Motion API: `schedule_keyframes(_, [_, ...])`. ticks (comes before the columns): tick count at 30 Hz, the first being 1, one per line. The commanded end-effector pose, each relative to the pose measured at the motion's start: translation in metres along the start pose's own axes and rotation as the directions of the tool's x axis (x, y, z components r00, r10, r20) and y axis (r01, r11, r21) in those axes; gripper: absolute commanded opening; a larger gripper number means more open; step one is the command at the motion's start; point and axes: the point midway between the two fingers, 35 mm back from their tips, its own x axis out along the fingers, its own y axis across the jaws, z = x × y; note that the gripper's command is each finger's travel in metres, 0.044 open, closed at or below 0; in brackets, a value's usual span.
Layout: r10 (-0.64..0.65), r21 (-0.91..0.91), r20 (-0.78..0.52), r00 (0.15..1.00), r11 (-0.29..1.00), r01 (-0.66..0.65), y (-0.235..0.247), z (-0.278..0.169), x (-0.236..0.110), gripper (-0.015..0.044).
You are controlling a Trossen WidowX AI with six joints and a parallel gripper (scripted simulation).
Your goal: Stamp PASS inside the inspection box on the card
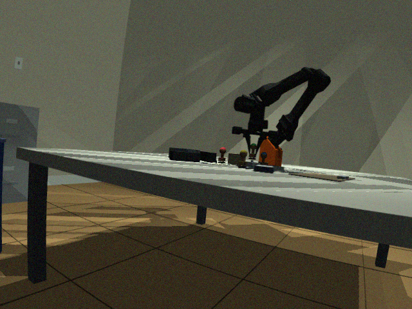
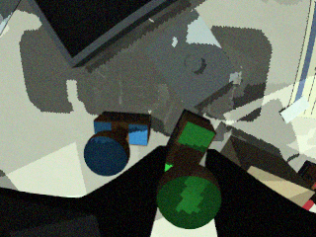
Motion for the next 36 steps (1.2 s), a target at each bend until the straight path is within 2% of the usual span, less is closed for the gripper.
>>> schedule_keyframes(1, [0.008, 0.007, 0.001, 1.0, 1.0, -0.008, 0.002, -0.001, 0.009, 0.0])
schedule_keyframes(17, [0.012, 0.007, 0.003, 1.0, 1.0, -0.012, 0.005, -0.003, 0.028, 0.0])
schedule_keyframes(26, [0.006, 0.0, 0.0, 1.0, 1.0, -0.006, 0.003, -0.002, 0.025, 0.0236])
schedule_keyframes(29, [0.006, 0.0, 0.0, 1.0, 1.0, -0.006, 0.003, -0.002, 0.025, 0.0252])
schedule_keyframes(32, [0.0, 0.003, -0.002, 1.0, 1.0, 0.0, -0.002, 0.001, 0.003, 0.0252])
schedule_keyframes(36, [0.001, 0.008, -0.003, 1.0, 1.0, -0.001, -0.004, 0.001, -0.067, 0.0252])
